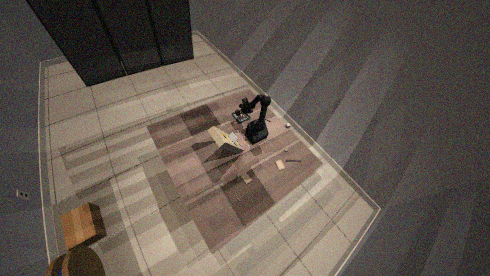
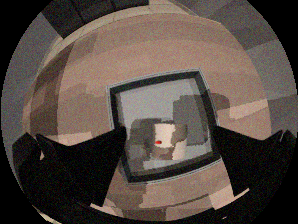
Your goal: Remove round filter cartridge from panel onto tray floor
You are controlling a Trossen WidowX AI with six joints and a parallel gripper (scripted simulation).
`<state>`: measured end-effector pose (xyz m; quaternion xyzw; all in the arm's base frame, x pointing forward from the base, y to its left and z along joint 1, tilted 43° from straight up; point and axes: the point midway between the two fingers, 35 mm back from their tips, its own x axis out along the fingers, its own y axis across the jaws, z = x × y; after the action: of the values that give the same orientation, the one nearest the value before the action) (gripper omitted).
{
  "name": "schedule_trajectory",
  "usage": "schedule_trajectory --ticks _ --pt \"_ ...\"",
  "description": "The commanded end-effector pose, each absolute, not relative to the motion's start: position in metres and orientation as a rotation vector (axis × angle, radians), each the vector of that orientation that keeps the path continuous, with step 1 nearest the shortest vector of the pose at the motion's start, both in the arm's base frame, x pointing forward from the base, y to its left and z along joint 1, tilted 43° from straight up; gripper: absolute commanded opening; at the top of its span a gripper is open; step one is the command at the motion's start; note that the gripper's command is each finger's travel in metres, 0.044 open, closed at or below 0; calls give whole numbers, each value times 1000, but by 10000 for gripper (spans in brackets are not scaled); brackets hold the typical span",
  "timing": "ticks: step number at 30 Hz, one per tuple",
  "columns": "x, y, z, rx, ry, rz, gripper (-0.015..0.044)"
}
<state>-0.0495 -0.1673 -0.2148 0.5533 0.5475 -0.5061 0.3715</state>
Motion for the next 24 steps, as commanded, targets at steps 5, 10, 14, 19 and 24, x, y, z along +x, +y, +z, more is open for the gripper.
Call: schedule_trajectory --ticks 5,10,14,19,24 --pt "-51 -200 -189 1386 1376 -1323 440" --pt "-51 -200 -189 1386 1376 -1323 440" --pt "-51 -200 -189 1386 1376 -1323 440" --pt "-51 -200 -189 1386 1376 -1323 440" --pt "-51 -200 -189 1386 1376 -1323 440"
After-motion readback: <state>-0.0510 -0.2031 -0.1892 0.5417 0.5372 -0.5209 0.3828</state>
